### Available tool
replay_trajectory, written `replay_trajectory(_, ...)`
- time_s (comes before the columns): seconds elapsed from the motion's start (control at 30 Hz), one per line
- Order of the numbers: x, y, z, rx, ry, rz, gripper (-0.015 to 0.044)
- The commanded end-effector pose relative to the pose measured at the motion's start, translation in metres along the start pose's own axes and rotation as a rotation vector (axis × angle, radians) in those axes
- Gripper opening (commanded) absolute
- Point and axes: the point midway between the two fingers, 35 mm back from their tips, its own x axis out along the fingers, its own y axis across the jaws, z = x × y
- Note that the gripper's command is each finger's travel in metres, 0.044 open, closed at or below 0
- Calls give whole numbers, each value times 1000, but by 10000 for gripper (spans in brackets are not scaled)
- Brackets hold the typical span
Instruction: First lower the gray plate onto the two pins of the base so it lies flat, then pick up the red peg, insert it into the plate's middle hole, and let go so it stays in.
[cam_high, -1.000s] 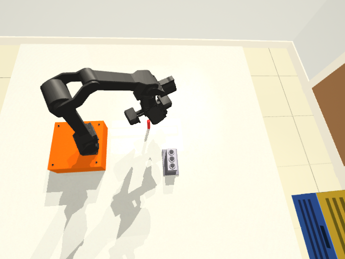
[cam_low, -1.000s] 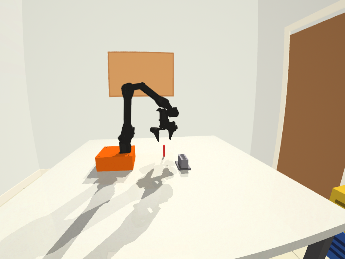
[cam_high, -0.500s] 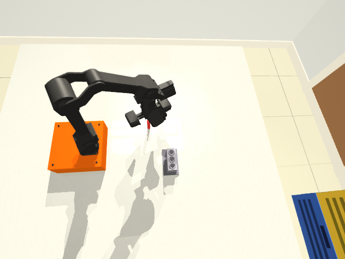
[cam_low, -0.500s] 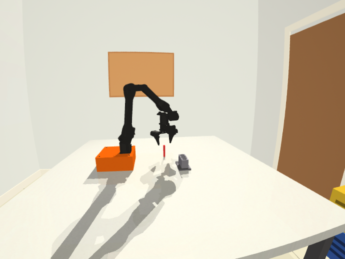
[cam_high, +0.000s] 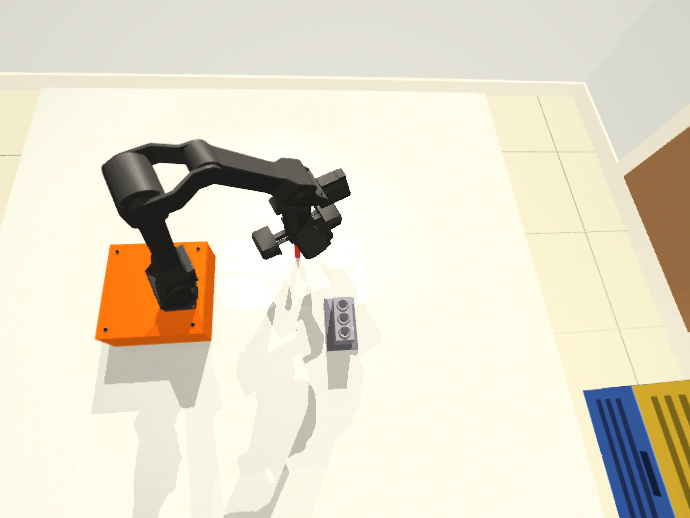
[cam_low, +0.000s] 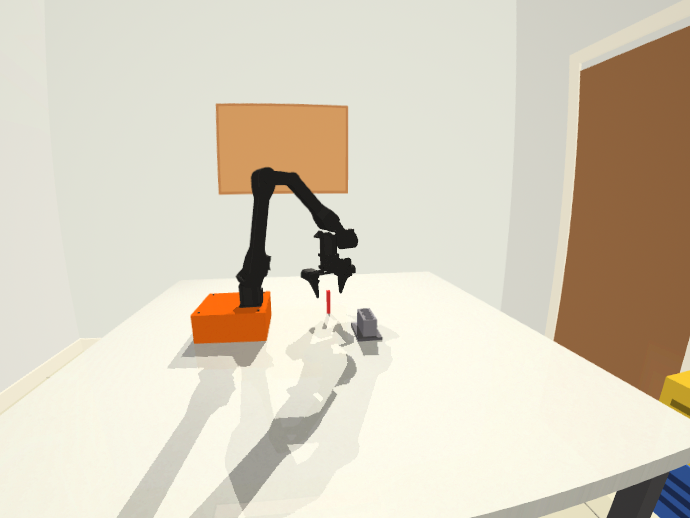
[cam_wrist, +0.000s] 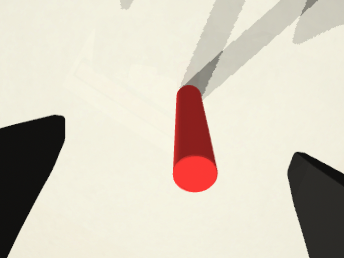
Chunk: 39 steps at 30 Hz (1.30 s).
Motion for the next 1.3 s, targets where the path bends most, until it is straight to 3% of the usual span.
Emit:
replay_trajectory(0.0, 9, -3, 0, 3, 1, -11, 440)
replay_trajectory(0.3, 21, -4, 0, 3, 1, -11, 440)
replay_trajectory(0.8, 21, -4, 0, 3, 1, -11, 46)
replay_trajectory(1.03, 21, -4, 0, 3, 1, -11, 0)
replay_trajectory(1.27, 14, -2, 0, 3, 1, -11, 0)
